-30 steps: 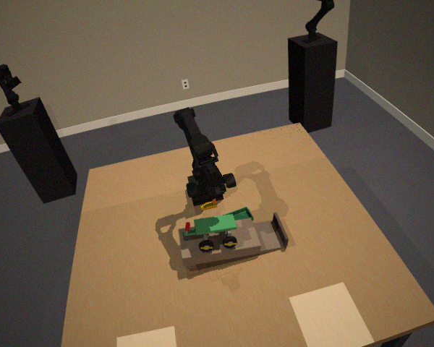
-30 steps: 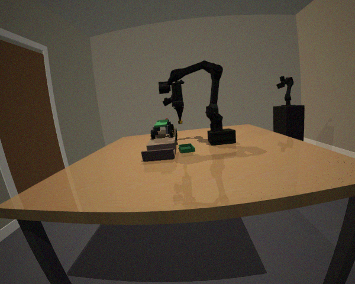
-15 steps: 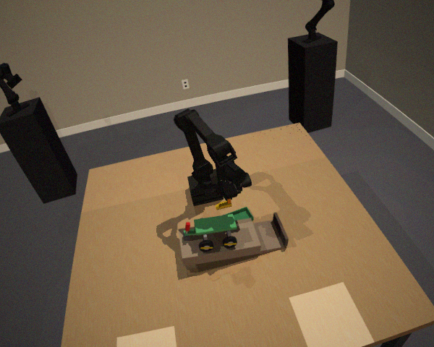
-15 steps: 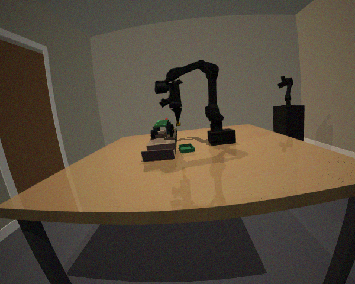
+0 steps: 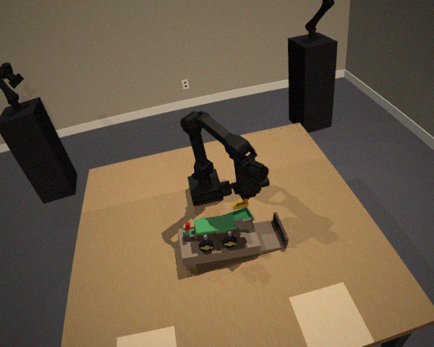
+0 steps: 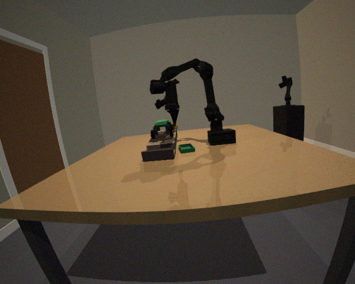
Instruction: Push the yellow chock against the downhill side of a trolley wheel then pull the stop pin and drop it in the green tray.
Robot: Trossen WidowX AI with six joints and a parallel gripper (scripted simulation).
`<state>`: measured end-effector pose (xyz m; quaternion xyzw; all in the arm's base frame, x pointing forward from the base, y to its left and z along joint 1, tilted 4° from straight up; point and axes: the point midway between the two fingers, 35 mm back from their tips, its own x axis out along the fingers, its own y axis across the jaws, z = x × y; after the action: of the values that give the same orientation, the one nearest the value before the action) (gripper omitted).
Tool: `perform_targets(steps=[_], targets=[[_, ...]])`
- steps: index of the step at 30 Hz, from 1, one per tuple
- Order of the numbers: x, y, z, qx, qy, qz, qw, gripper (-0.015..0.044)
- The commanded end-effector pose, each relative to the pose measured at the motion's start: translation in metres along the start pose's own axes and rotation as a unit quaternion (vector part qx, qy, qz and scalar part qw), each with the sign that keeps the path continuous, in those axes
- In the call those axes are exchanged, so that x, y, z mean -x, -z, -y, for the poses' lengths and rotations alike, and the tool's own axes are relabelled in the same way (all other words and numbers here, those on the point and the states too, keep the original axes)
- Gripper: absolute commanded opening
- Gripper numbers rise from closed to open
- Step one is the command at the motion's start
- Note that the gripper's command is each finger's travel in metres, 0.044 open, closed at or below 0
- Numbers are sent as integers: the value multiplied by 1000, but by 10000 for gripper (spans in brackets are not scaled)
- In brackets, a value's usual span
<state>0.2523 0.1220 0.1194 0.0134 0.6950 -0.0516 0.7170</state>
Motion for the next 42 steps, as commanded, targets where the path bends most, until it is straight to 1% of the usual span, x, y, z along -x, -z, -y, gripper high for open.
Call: perform_targets(steps=[1,4,6,23,42], targets=[[0,-2,-4,-3,14,1,1000,0],[0,-2,-8,-3,48,1,999,0],[0,-2,-9,-3,56,2,998,0],[-7,-32,-11,-3,56,3,998,0],[-59,-33,-6,-3,57,3,998,0]])
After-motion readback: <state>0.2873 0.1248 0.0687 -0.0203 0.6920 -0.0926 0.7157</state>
